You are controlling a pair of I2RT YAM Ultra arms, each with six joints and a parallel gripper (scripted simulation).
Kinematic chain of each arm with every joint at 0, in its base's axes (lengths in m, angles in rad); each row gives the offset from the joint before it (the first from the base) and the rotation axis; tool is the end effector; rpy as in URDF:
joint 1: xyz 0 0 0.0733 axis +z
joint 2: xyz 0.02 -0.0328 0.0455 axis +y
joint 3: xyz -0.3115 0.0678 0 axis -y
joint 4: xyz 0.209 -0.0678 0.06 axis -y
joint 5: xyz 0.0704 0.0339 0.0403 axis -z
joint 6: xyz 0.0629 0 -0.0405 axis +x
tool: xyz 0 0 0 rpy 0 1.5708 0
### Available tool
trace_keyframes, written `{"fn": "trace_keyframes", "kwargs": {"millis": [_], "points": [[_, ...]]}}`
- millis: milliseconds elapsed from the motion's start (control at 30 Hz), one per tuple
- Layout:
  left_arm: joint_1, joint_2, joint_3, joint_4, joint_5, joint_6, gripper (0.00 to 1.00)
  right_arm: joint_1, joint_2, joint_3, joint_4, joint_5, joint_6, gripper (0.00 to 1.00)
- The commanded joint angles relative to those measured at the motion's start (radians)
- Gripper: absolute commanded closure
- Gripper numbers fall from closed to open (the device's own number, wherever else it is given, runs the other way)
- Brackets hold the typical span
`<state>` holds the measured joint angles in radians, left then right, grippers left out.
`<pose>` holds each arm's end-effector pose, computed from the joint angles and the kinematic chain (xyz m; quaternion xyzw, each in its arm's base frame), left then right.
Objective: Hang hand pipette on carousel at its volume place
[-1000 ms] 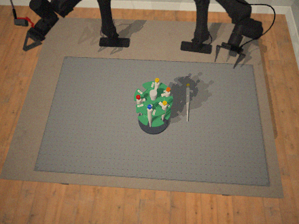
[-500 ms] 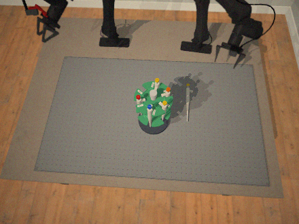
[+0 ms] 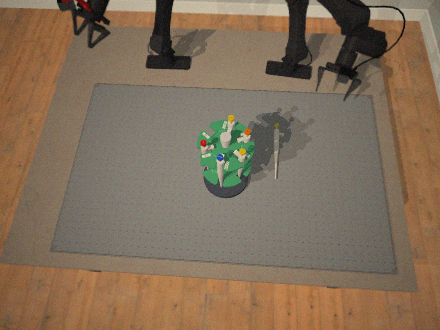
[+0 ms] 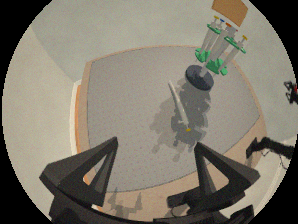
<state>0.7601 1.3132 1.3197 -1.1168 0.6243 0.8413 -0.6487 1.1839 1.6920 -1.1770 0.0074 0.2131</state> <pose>0.1717 0.1140 0.3725 0.1076 0.9230 -0.0523 0.3658 0.1281 -0.0964 0.4786 0.3774 0.8171 -0.0974 0.4248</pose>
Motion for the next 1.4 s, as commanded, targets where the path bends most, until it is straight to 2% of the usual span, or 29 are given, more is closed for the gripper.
{"fn": "trace_keyframes", "kwargs": {"millis": [0,367,433,467,500,933,1000,1367], "points": [[0.013,0.002,0.02,0.02,0.019,0.006,0.0,0.01,-0.038,0.053,-0.15,-0.016,-0.104,0.0],[0.013,0.002,0.02,0.02,0.019,0.006,0.0,0.011,-0.157,0.068,-0.375,-0.012,-0.223,0.0],[0.013,0.002,0.02,0.02,0.019,0.006,0.0,0.011,-0.157,0.068,-0.375,-0.012,-0.223,0.0],[0.013,0.002,0.02,0.02,0.019,0.006,0.0,-0.03,-0.128,0.077,-0.388,-0.003,-0.212,0.0],[0.013,0.002,0.02,0.02,0.019,0.006,0.0,-0.039,-0.111,0.028,-0.391,-0.038,-0.244,0.0],[0.013,0.002,0.02,0.02,0.019,0.006,0.0,-0.007,-0.002,-0.175,-0.143,-0.297,-0.607,0.0],[0.013,0.002,0.02,0.02,0.019,0.006,0.0,-0.007,-0.002,-0.175,-0.143,-0.297,-0.607,0.0],[0.013,0.002,0.02,0.02,0.019,0.006,0.0,-0.01,0.098,-0.356,0.067,-0.549,-0.931,0.0]]}}
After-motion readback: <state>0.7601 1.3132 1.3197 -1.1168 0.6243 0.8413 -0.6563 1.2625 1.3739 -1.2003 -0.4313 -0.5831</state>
